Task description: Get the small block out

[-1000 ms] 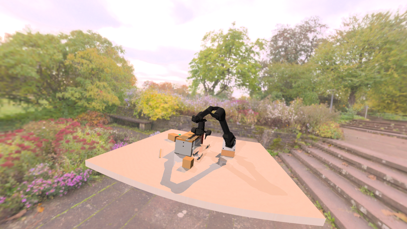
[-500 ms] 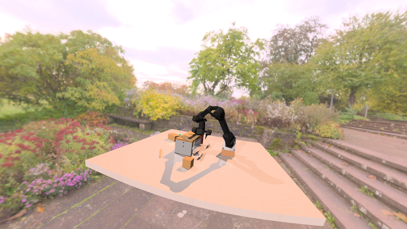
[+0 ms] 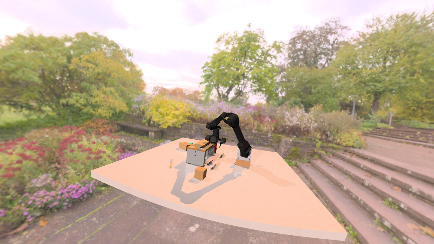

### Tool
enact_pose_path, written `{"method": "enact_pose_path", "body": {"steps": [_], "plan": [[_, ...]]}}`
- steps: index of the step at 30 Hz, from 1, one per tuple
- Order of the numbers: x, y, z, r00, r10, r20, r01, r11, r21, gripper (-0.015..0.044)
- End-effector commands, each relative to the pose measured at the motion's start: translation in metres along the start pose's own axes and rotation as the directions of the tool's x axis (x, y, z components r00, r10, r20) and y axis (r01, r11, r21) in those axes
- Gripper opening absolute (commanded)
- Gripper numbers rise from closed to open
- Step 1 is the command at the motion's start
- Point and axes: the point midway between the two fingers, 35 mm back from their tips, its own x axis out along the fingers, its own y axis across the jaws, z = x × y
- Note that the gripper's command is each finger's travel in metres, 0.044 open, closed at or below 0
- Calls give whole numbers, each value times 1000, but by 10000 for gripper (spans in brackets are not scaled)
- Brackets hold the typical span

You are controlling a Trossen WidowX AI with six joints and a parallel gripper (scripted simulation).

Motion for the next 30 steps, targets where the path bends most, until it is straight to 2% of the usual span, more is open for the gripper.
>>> {"method": "enact_pose_path", "body": {"steps": [1,19,22,26,30], "plan": [[7,-2,-4,1000,5,2,-5,1000,-13,400],[13,-2,-20,1000,5,1,-5,1000,-13,400],[-1,-3,-25,1000,6,0,-6,1000,-9,400],[-43,1,-38,1000,9,-3,-9,1000,1,400],[-46,1,-39,1000,9,-3,-9,1000,2,400]]}}
